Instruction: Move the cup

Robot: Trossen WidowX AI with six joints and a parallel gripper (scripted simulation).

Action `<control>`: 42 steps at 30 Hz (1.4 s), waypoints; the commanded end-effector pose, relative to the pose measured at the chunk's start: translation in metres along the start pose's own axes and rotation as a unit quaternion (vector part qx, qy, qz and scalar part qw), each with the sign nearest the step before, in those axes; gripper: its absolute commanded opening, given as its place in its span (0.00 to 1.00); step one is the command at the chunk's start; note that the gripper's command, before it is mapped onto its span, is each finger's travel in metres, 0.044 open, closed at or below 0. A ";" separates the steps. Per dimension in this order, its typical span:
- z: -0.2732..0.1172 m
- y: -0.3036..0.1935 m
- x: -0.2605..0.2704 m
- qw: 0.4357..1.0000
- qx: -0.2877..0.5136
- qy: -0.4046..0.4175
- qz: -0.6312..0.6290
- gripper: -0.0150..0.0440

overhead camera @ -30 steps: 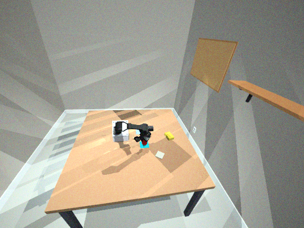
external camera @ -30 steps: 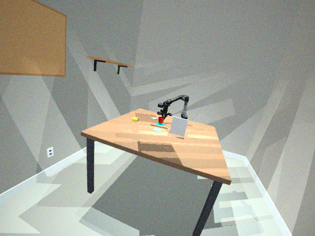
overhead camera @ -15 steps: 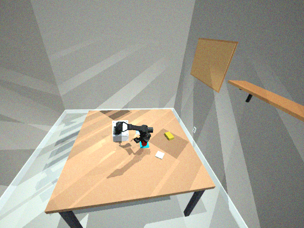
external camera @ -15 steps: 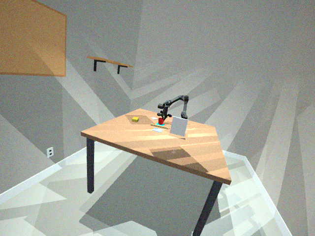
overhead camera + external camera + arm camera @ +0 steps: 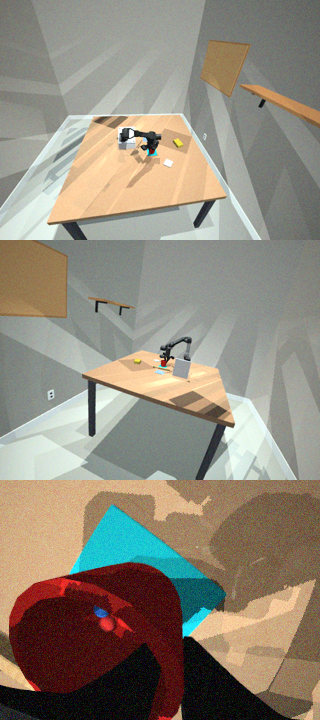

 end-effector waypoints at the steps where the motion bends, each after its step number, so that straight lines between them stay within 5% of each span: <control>1: 0.000 0.000 0.000 1.000 0.000 0.000 0.001 0.47; 42: -0.043 -0.002 0.003 1.000 0.002 -0.002 -0.004 0.47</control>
Point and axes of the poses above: the point midway between the two fingers, 35 mm back from their tips, its own z axis out along the fingers, its own x axis across the jaws, y = z × x, the point moved 6 cm from there along -z, back along the fingers, and after that the axes turned 1 degree about z, right-handed, at the moved point
